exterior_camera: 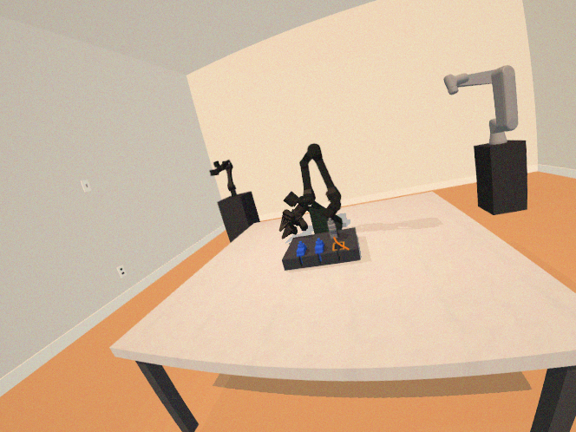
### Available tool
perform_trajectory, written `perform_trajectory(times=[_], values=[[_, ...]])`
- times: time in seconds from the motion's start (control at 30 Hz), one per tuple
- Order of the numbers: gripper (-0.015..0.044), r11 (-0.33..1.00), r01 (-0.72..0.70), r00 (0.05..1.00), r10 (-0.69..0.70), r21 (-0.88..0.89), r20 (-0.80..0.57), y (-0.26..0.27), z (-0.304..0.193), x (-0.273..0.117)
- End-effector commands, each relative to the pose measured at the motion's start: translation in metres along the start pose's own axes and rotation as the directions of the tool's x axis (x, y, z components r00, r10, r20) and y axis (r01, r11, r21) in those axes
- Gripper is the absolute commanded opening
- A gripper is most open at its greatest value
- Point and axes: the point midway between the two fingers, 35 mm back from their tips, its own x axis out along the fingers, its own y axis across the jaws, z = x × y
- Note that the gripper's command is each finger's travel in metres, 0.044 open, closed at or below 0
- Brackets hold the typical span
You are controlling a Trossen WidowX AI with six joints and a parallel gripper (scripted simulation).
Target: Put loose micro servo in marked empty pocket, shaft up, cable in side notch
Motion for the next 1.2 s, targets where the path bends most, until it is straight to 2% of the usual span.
perform_trajectory(times=[0.0,0.2,0.47,0.8,1.17], values=[[0.0374,1.0,-0.001,1.0,0.001,0.005,0.003,0.0,0.0,0.0],[0.0216,0.994,-0.036,0.997,0.028,0.106,0.069,-0.008,0.0,0.01],[0.0006,0.946,-0.153,0.975,0.098,0.287,0.197,-0.031,0.004,0.027],[0.0,0.809,-0.355,0.919,0.209,0.469,0.335,-0.068,0.022,0.042],[0.0,0.579,-0.562,0.825,0.343,0.591,0.45,-0.114,0.06,0.046]])
